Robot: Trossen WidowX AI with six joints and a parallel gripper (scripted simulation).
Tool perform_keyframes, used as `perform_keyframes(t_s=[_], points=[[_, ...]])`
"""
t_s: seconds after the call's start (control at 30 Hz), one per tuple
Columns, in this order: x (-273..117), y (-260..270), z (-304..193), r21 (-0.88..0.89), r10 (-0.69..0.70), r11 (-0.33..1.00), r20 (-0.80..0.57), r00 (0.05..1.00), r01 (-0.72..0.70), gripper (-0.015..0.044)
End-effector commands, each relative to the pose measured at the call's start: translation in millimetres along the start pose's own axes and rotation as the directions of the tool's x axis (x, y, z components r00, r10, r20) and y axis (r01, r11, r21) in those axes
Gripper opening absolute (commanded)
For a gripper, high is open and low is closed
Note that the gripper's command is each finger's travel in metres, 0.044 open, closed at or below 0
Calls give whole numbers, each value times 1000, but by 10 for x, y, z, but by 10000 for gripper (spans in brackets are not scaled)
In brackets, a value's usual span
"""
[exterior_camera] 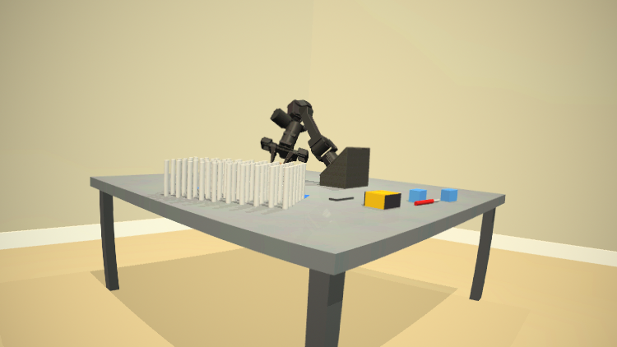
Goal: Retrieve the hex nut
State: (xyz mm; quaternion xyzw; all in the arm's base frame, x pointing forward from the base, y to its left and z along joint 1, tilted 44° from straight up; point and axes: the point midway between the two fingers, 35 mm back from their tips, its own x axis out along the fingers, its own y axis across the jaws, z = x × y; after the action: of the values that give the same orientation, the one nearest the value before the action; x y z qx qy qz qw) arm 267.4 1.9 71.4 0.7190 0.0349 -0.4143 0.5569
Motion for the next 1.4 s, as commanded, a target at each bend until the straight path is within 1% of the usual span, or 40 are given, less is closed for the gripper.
perform_keyframes(t_s=[0.0, 0.2, 1.37], points=[[95, -36, 109, -8, 12, 1000, -11, 1000, -12, 0], [193, -93, 254, -18, 29, 999, -14, 999, -29, 0], [258, -83, 156, -17, 30, 999, -14, 999, -30, 0]])
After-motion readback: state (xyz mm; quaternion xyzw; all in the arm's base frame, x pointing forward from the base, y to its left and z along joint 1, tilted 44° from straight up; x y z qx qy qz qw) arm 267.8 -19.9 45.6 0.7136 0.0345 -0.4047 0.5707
